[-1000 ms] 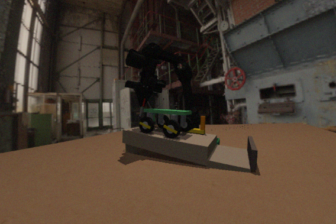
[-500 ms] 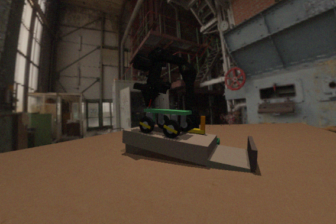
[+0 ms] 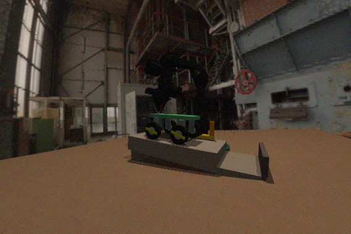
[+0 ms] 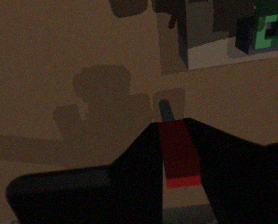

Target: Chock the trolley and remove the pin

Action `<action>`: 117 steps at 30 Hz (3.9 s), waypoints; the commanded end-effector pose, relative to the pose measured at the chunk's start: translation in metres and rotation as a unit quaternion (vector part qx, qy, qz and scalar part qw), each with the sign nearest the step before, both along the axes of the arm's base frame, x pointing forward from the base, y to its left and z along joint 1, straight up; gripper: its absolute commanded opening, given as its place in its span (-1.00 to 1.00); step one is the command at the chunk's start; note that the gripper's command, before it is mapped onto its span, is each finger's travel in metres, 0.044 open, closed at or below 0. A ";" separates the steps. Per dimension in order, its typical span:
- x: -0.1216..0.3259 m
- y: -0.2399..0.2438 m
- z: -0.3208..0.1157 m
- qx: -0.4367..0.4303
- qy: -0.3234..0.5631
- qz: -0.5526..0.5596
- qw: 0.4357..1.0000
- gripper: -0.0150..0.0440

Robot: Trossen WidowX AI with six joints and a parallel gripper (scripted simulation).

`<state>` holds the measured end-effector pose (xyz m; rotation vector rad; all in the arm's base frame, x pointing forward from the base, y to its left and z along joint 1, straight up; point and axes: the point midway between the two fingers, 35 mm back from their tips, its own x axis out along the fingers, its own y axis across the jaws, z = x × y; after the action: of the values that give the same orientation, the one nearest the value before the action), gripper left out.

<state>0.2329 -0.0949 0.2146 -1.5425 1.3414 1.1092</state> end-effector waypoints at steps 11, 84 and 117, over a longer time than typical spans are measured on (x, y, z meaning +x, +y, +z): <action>-0.005 0.048 -0.010 0.004 -0.001 0.001 1.000 -0.49; -0.032 0.234 -0.041 0.041 0.048 0.245 0.967 -0.49; -0.030 0.228 -0.040 0.075 0.113 0.668 0.731 -0.49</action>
<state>0.2024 0.1333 0.1744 -2.2596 0.0890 2.1612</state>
